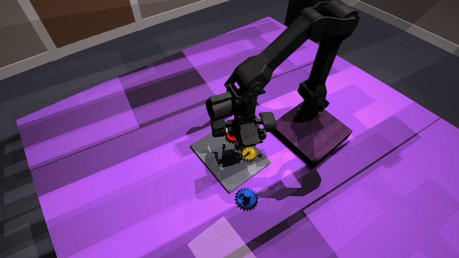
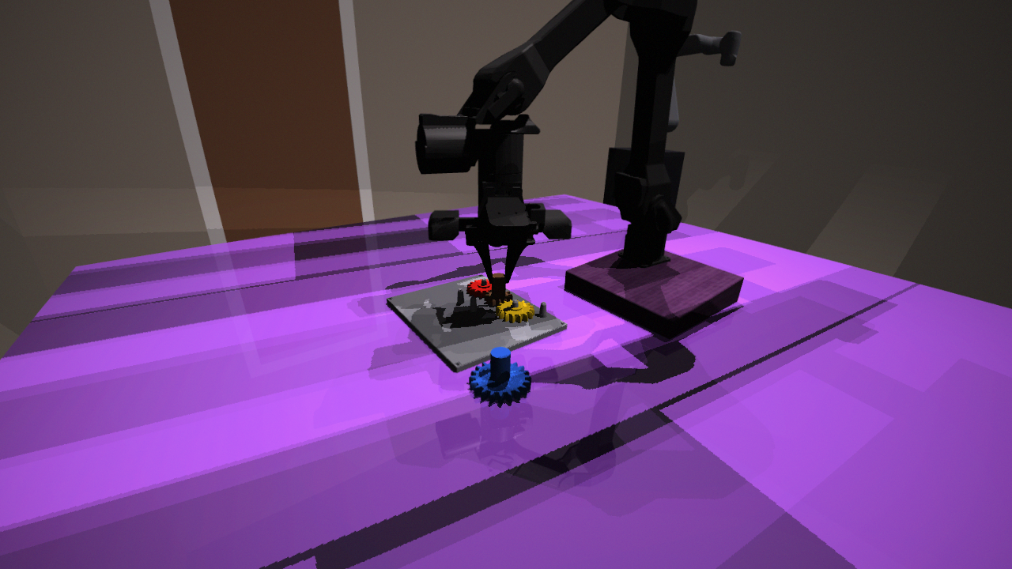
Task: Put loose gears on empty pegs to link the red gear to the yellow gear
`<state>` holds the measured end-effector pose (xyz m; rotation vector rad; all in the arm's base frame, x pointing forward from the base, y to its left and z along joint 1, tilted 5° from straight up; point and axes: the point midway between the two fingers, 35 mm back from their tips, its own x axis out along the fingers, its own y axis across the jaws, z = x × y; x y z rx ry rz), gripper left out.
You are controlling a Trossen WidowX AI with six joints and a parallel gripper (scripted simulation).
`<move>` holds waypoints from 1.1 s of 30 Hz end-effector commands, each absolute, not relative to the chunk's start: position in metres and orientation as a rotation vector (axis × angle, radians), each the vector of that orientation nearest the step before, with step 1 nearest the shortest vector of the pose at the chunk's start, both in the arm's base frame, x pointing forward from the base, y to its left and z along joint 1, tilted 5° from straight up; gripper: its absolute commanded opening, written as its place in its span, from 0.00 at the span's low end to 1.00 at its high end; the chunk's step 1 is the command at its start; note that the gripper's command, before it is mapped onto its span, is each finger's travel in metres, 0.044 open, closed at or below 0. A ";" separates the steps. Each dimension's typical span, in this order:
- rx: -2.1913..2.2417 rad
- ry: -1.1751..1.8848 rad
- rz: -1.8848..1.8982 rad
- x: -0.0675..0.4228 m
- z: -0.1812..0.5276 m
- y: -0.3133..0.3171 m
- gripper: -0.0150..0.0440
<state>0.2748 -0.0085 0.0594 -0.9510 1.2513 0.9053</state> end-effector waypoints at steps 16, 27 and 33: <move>-0.877 1.286 0.838 0.275 0.064 -0.009 0.49; -0.944 1.257 0.901 0.270 0.109 -0.011 0.58; -0.944 1.258 0.901 0.262 0.147 -0.012 0.85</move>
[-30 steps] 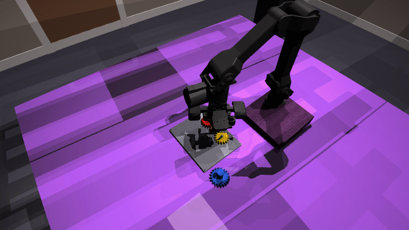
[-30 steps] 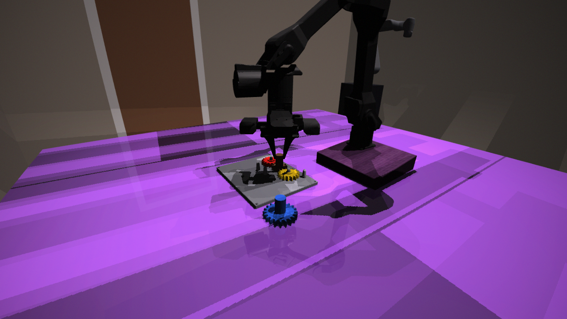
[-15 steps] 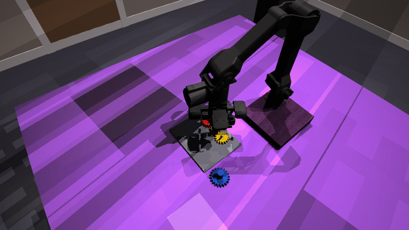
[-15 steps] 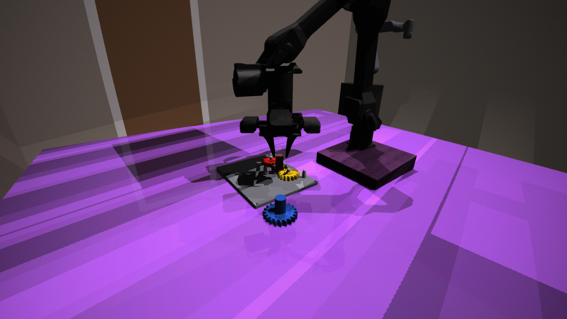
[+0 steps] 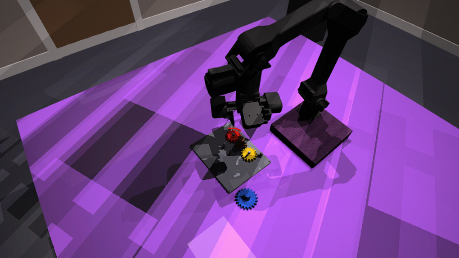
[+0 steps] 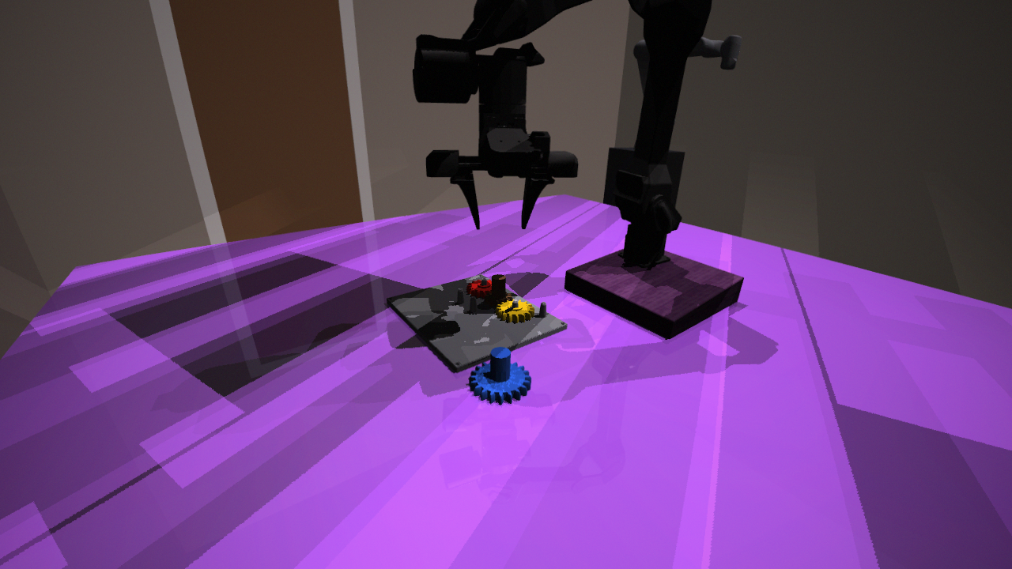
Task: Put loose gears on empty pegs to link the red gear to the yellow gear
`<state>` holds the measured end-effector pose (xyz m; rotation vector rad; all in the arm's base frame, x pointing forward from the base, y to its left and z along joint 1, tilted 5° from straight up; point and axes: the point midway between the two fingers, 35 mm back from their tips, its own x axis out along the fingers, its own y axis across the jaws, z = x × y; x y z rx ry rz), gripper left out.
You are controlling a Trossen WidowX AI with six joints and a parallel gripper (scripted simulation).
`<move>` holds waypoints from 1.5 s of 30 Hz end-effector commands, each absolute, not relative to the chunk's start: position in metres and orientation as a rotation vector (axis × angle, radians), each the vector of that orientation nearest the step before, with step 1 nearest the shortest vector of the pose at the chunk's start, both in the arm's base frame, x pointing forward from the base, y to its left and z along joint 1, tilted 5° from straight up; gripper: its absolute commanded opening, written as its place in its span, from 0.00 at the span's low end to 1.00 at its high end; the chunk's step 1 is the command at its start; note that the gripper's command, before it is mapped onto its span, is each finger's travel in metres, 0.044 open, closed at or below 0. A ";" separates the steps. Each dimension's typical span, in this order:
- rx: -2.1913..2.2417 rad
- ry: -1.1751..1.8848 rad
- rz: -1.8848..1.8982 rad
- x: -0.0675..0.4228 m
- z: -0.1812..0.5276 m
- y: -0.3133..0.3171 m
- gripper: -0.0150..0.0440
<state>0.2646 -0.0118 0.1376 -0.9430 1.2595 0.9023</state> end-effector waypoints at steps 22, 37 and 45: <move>-0.944 1.258 0.901 0.262 0.147 -0.012 1.00; -0.944 1.258 0.901 0.262 0.147 -0.012 1.00; -0.944 1.258 0.901 0.262 0.147 -0.012 1.00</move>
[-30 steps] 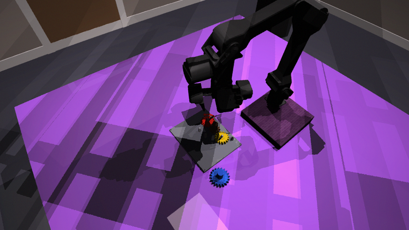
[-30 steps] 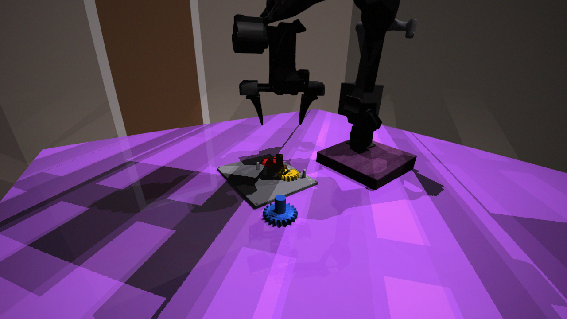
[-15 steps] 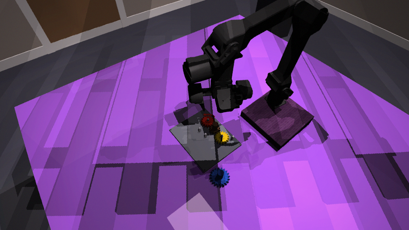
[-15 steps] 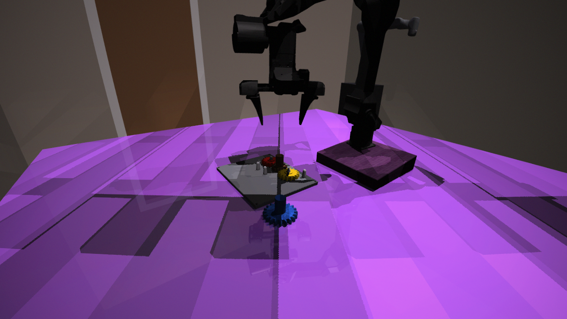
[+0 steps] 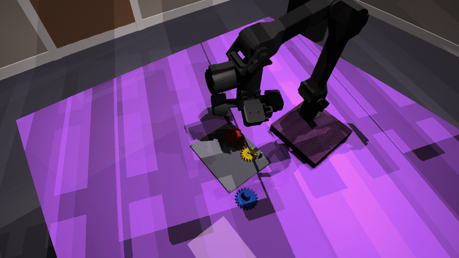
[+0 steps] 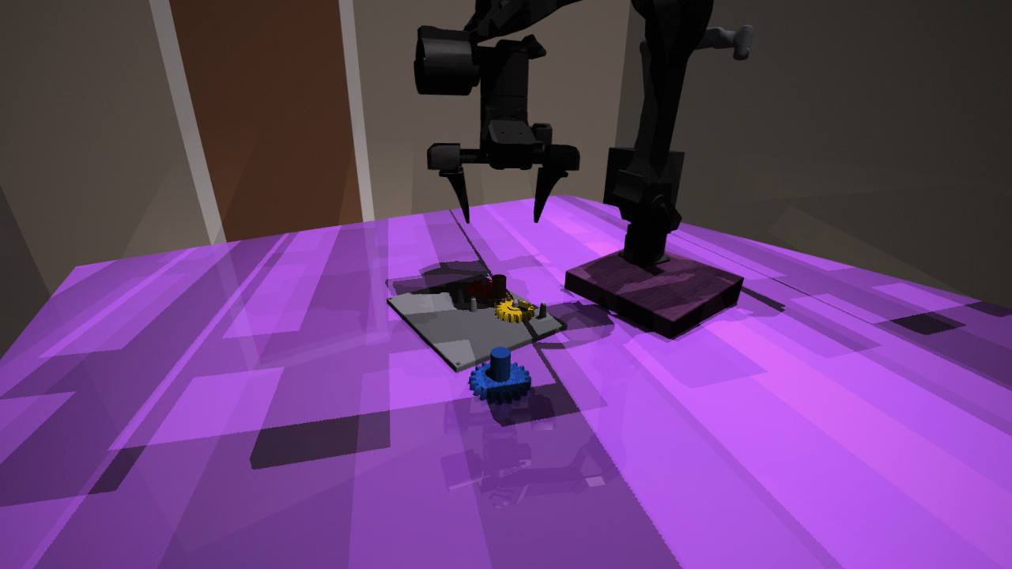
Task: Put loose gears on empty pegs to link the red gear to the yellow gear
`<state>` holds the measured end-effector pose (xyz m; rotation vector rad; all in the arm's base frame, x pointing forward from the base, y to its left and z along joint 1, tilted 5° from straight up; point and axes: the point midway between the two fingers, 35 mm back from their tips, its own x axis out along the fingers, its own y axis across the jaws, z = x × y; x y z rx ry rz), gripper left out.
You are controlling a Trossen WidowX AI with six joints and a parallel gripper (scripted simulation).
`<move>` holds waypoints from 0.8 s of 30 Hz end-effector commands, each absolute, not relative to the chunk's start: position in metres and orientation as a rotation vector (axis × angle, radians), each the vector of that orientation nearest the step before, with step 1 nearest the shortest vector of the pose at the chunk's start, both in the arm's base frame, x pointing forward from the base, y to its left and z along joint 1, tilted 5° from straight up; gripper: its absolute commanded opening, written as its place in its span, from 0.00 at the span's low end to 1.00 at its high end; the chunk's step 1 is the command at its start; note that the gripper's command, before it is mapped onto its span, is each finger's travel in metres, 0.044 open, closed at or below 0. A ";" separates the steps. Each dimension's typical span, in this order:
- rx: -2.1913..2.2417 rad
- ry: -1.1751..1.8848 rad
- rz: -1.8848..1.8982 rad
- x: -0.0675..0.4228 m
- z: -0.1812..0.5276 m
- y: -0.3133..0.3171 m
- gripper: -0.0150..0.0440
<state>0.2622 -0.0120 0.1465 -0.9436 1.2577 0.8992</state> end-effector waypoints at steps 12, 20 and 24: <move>-0.935 1.265 0.915 0.254 0.165 0.108 1.00; -0.928 1.261 0.919 0.207 0.180 0.203 1.00; -0.922 1.256 0.922 0.170 0.188 0.244 1.00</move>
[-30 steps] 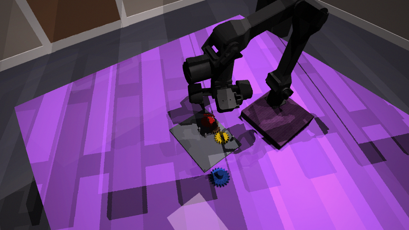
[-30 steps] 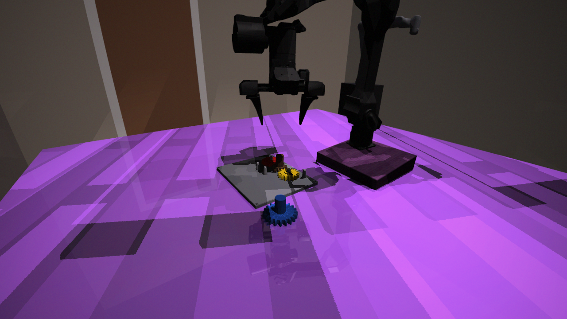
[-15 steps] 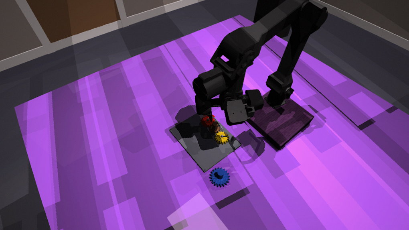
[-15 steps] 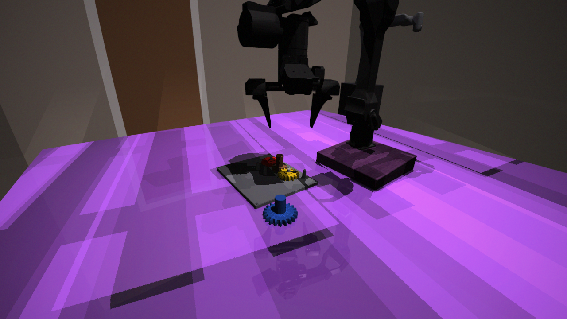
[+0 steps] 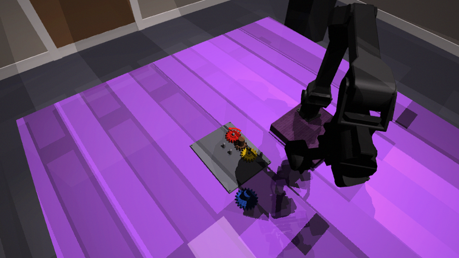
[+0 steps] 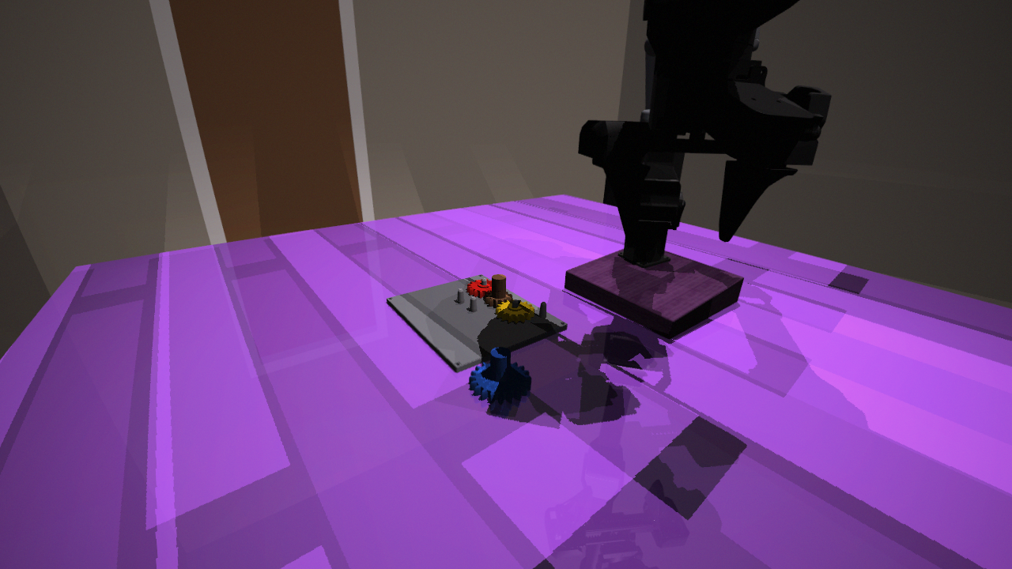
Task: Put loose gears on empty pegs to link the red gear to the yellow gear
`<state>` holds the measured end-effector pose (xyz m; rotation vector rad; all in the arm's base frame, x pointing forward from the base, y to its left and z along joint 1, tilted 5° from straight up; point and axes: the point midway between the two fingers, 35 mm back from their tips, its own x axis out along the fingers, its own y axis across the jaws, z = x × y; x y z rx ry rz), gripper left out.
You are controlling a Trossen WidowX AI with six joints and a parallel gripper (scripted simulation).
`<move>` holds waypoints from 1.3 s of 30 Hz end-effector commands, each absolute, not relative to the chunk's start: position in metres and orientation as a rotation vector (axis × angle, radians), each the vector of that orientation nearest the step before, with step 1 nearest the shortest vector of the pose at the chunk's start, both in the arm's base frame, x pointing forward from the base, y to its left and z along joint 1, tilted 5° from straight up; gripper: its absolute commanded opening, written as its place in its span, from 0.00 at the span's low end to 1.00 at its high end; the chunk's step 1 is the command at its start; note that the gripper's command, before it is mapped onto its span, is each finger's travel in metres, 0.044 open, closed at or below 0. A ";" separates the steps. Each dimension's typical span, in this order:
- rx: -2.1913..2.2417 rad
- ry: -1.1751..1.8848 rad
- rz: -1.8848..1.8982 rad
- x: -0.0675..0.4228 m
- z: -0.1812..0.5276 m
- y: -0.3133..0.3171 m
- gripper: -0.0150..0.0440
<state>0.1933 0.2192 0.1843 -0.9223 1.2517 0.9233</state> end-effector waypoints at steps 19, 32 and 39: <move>-0.918 1.252 0.924 0.143 0.192 0.265 1.00; -0.918 1.252 0.924 0.143 0.192 0.265 1.00; -0.918 1.252 0.924 0.143 0.192 0.265 1.00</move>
